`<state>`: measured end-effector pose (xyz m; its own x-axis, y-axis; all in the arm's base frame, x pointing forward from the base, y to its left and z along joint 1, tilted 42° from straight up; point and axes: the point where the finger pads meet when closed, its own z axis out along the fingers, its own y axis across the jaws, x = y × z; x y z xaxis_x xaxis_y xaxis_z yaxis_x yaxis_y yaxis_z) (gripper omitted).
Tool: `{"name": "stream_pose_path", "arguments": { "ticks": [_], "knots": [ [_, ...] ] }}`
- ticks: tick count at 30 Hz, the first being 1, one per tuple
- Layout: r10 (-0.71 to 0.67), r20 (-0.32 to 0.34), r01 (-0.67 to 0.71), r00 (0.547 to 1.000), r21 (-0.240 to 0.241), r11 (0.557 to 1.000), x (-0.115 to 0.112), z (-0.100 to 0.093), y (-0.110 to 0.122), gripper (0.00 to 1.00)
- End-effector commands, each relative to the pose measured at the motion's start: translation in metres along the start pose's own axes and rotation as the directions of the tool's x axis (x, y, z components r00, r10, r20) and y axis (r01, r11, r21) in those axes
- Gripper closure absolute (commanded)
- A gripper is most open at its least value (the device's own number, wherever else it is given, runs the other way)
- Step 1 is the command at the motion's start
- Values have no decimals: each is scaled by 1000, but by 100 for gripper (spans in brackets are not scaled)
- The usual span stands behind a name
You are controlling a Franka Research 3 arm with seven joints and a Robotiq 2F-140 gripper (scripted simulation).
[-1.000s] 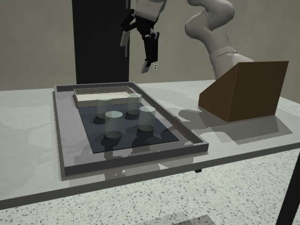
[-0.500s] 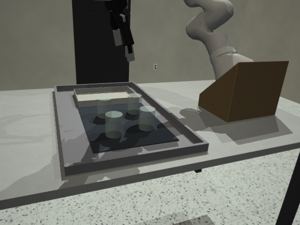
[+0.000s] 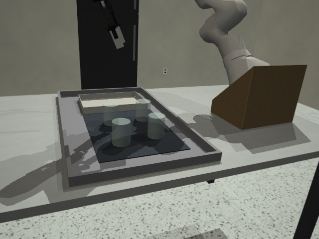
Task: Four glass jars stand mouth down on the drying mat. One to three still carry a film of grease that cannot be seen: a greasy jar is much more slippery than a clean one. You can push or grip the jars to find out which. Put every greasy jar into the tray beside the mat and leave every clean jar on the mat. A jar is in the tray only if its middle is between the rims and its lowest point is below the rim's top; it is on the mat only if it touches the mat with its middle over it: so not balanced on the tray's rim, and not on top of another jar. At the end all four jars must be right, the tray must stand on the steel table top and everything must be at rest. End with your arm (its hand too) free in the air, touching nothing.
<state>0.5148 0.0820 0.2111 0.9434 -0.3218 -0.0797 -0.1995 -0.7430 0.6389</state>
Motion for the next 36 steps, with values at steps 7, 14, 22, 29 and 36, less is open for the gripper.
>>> {"name": "stream_pose_path", "arguments": {
  "ticks": [7, 14, 22, 29, 36],
  "knots": [
    [141, 89, -160, 986, 251, 955, 19, -39, 50, 0],
    [219, 134, -254, 966, 368, 894, 30, -63, 87, 0],
    [333, 199, -387, 922, 532, 753, 43, -104, 153, 0],
    [384, 228, -440, 895, 602, 666, 47, -125, 189, 0],
    [384, 228, -440, 895, 602, 666, 47, -125, 189, 0]
  ]
}}
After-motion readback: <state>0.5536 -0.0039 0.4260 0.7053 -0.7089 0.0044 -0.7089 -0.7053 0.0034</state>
